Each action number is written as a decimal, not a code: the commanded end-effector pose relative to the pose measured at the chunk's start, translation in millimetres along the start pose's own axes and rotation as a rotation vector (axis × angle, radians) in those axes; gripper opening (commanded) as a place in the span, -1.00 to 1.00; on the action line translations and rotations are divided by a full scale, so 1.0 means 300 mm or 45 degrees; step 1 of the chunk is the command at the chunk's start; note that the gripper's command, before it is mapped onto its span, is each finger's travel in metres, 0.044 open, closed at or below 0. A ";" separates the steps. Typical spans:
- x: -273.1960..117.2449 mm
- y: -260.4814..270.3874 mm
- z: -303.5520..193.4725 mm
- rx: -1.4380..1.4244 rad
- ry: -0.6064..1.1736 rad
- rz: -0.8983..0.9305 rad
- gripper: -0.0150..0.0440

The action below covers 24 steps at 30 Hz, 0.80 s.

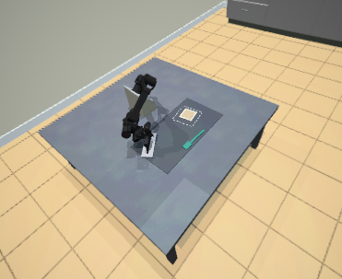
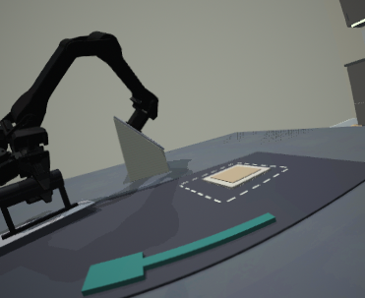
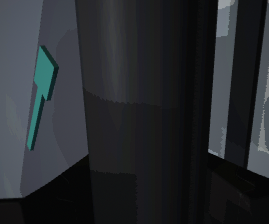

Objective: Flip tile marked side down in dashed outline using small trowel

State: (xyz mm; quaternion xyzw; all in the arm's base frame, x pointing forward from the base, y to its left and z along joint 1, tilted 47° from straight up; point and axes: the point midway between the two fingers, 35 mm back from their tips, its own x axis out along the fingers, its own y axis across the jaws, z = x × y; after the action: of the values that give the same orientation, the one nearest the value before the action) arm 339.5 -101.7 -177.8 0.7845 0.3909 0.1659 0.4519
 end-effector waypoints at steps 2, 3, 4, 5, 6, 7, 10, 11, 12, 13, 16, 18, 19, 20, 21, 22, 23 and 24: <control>0.008 -0.005 0.006 -0.010 -0.006 0.015 -0.49; 0.011 -0.008 0.006 -0.010 -0.006 0.016 -0.49; 0.014 -0.011 0.006 -0.009 -0.005 0.017 -0.49; 0.018 -0.015 0.005 -0.008 -0.005 0.018 -0.49; 0.022 -0.017 0.004 -0.007 -0.004 0.020 -0.49; 0.026 -0.020 0.003 -0.007 -0.003 0.021 -0.49; 0.036 -0.025 -0.003 -0.004 0.000 0.025 -0.49; 0.040 -0.025 -0.006 -0.003 0.002 0.027 -0.49; 0.042 -0.026 -0.009 -0.003 0.004 0.028 -0.49; 0.044 -0.026 -0.010 -0.002 0.005 0.029 -0.49; 0.045 -0.026 -0.011 -0.002 0.005 0.029 -0.49; 0.045 -0.026 -0.011 -0.002 0.005 0.029 -0.49; 0.045 -0.026 -0.011 -0.002 0.005 0.029 -0.49; 0.045 -0.026 -0.011 -0.002 0.005 0.029 -0.49; 0.045 -0.026 -0.011 -0.002 0.005 0.029 -0.49; 0.045 -0.026 -0.011 -0.002 0.005 0.029 -0.49; 0.045 -0.026 -0.011 -0.002 0.005 0.029 -0.49; 0.045 -0.026 -0.011 -0.002 0.005 0.029 -0.49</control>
State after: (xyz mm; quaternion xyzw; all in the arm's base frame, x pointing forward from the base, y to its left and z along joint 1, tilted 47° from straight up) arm 336.2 -92.0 -187.1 0.7872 0.3874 0.1686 0.4492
